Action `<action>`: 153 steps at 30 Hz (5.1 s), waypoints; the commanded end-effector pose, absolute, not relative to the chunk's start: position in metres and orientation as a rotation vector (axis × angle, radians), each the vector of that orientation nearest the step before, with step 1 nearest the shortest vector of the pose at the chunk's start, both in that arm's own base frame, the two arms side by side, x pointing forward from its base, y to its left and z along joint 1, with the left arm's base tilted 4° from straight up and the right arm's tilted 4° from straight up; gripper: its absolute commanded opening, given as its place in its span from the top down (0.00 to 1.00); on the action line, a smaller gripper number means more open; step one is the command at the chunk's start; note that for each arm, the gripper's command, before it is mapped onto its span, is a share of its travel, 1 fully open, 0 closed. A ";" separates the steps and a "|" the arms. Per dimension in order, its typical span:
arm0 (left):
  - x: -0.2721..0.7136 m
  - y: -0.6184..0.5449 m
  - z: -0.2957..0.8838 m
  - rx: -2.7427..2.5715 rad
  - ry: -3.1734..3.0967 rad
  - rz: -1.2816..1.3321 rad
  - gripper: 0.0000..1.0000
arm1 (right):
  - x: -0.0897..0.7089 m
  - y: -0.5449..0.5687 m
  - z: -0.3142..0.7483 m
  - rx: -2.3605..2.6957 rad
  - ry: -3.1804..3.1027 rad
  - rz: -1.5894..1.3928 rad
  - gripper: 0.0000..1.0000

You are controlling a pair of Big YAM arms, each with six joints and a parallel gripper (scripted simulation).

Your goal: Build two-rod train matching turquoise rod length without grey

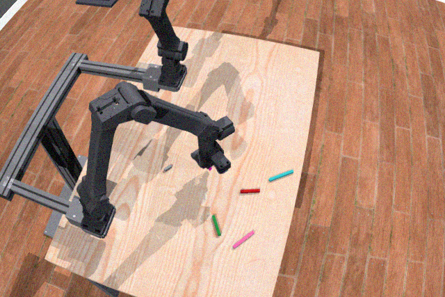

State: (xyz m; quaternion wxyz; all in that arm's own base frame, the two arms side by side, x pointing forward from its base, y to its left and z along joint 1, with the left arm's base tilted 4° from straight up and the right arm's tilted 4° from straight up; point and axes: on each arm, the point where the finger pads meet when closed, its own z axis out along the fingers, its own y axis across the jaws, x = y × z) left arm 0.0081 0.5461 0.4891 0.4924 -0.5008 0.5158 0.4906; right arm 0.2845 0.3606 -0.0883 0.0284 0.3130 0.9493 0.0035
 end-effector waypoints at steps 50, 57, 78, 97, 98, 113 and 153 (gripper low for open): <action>0.005 0.542 0.505 -1.197 1.207 1.207 0.00 | 0.310 0.375 -0.074 0.994 2.897 0.080 0.96; 0.005 0.542 0.505 -1.197 1.207 1.207 0.00 | 0.310 0.375 -0.074 0.994 2.897 0.080 0.96; 0.005 0.542 0.505 -1.197 1.207 1.207 0.00 | 0.308 0.373 -0.079 1.002 2.899 0.062 0.96; 0.005 0.542 0.505 -1.197 1.207 1.207 0.00 | 0.309 0.374 -0.078 1.006 2.897 0.065 0.96; 0.005 0.542 0.505 -1.197 1.207 1.207 0.00 | 0.309 0.374 -0.078 1.006 2.897 0.065 0.96; 0.005 0.542 0.505 -1.197 1.207 1.207 0.00 | 0.309 0.374 -0.079 1.010 2.897 0.061 0.96; 0.005 0.542 0.505 -1.197 1.207 1.207 0.00 | 0.312 0.379 -0.084 1.006 2.892 0.085 0.96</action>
